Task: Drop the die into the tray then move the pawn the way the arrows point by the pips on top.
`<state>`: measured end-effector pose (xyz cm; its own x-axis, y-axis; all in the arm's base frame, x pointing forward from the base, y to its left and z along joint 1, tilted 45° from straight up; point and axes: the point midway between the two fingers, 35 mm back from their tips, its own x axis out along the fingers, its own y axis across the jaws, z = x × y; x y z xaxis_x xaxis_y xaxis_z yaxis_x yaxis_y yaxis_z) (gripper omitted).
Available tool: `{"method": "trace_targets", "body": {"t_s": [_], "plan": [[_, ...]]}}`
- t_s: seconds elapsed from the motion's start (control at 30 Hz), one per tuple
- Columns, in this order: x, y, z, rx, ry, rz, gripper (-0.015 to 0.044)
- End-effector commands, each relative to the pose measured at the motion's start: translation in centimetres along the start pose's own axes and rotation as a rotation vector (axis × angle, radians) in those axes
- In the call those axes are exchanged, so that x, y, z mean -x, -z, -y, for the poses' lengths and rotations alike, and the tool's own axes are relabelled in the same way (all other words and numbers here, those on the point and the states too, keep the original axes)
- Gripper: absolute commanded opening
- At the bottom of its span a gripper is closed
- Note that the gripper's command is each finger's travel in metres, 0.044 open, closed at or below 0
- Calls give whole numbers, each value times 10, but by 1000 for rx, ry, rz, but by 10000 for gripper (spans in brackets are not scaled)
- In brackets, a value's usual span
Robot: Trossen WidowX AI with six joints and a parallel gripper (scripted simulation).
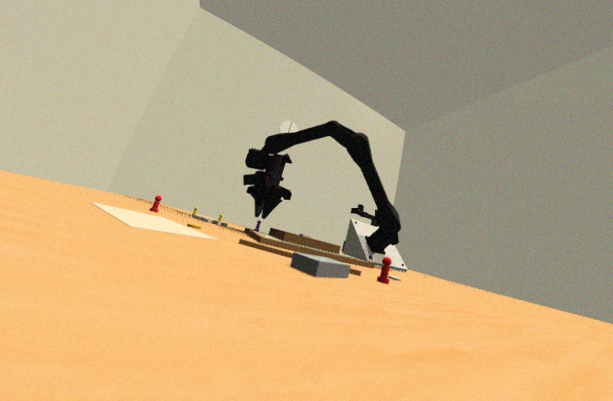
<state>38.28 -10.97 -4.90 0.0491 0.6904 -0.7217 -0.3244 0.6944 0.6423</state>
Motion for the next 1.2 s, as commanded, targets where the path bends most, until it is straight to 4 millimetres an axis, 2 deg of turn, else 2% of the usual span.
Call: {"method": "trace_targets", "body": {"t_s": [0.0,0.53,0.73,1.03,1.17], "plan": [[-10,1,-1,-6,-8,-2,200],[-34,1,-2,-6,-10,1,200],[-34,1,-2,-6,-10,1,43],[-33,1,-2,-7,-10,1,0],[-15,-1,0,-16,-7,3,0]]}}
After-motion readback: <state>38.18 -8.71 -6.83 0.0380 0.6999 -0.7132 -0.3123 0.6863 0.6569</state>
